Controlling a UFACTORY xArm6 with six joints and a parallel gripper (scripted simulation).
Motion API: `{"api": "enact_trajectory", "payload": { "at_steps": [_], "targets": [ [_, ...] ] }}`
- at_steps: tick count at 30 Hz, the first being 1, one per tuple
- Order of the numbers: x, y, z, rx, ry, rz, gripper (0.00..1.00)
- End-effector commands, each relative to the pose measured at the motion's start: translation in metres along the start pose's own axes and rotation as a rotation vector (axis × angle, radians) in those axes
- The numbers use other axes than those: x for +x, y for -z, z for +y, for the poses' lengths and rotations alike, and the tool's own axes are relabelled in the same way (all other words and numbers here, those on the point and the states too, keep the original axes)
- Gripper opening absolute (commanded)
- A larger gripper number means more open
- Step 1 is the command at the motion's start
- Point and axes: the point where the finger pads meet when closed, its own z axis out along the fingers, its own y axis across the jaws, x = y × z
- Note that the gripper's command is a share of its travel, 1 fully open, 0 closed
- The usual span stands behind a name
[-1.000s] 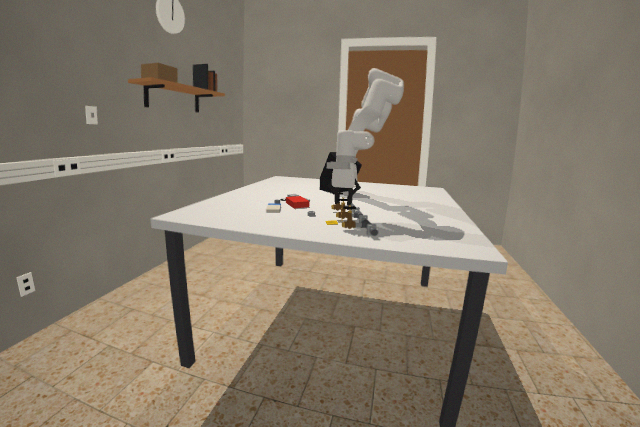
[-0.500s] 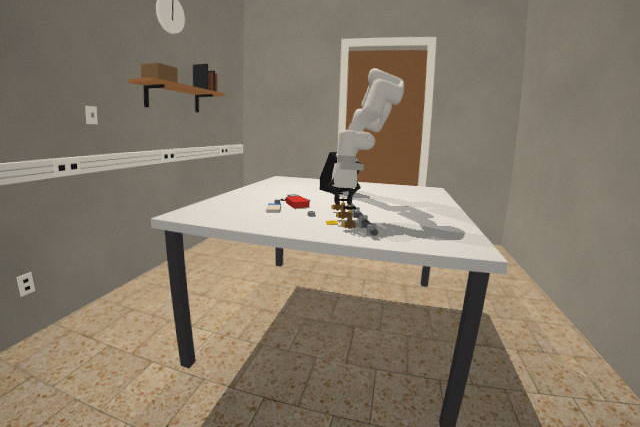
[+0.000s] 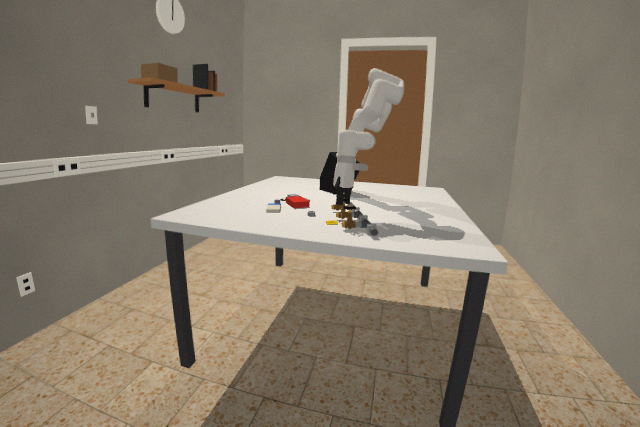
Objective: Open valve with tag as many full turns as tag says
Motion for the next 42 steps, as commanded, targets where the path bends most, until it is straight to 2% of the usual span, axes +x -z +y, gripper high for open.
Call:
{"api": "enact_trajectory", "payload": {
  "at_steps": [1, 14, 15, 42],
  "targets": [
    [0.0009, 0.0012, 0.0015, -0.041, 0.185, 0.087, 0.00],
    [0.0009, 0.0012, 0.0015, -0.043, 0.245, 0.086, 0.00],
    [0.0009, 0.0012, 0.0015, -0.043, 0.245, 0.086, 1.00],
    [0.0009, 0.0012, 0.0015, -0.043, 0.242, 0.086, 1.00]
  ]
}}
